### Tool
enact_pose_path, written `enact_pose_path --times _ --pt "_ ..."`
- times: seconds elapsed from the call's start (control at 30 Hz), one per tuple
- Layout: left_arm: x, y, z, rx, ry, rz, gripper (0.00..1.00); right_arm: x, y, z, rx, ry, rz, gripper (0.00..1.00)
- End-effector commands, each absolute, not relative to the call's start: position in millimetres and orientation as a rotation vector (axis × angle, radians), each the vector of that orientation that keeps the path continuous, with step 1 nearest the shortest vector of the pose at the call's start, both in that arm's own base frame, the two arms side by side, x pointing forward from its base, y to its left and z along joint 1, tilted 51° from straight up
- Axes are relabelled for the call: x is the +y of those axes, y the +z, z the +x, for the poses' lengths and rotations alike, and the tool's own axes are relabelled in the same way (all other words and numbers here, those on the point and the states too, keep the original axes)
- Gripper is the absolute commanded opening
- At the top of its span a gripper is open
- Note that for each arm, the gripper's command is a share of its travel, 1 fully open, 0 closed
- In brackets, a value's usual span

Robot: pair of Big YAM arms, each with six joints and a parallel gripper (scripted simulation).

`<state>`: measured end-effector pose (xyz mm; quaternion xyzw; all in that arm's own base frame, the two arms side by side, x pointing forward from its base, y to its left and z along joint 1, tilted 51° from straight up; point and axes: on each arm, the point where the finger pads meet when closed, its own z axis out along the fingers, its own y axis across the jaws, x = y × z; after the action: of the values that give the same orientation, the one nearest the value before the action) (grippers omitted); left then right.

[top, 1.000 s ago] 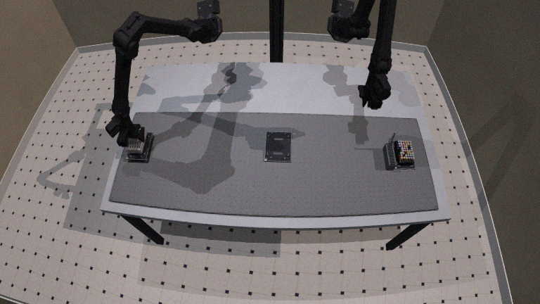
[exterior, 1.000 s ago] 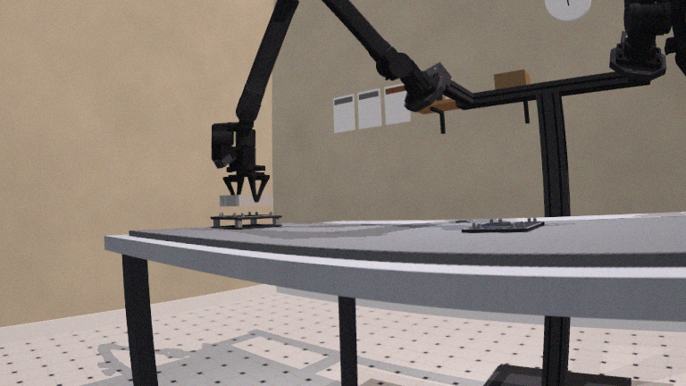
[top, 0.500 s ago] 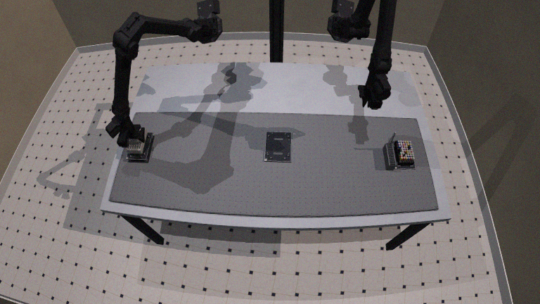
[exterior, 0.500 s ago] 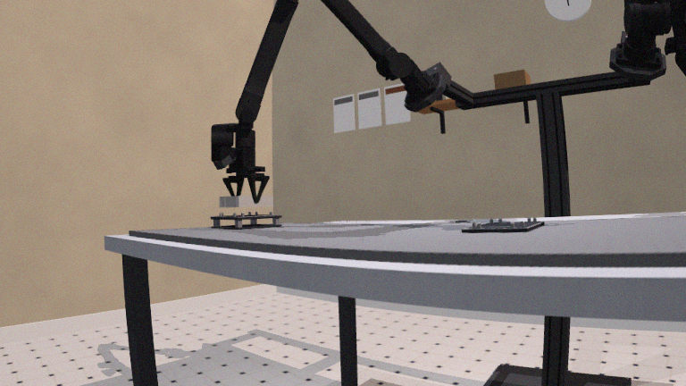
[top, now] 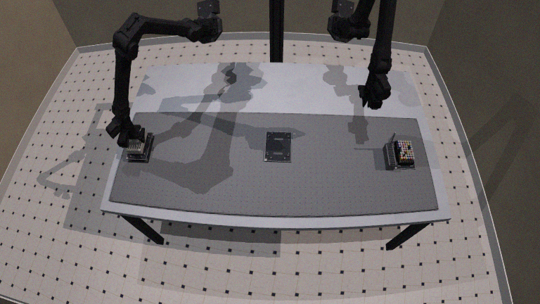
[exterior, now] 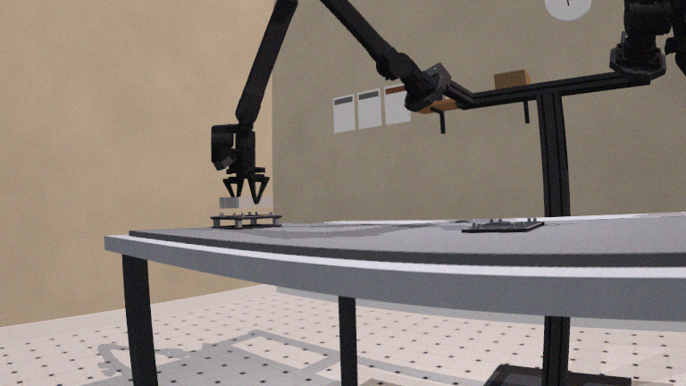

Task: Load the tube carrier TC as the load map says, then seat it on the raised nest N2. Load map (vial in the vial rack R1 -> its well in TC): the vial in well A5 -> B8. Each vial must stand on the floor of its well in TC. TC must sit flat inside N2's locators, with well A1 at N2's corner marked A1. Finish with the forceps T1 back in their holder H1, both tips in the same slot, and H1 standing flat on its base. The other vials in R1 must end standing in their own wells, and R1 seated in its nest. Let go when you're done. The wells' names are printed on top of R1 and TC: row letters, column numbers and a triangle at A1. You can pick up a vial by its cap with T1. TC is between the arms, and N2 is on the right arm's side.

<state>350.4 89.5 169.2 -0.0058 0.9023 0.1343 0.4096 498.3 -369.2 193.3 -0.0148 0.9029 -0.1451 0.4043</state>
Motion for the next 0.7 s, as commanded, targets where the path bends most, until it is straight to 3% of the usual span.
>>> enact_pose_path --times 0.0,0.67 --pt "91.2 176.1 353.1 2.258 0.337 -0.032 0.23 -370.8 197.8 511.4 2.263 -0.367 -0.037 0.00" --pt "91.2 176.1 353.1 2.258 0.337 -0.032 0.23 -372.4 195.4 513.4 2.264 -0.367 -0.034 0.00"
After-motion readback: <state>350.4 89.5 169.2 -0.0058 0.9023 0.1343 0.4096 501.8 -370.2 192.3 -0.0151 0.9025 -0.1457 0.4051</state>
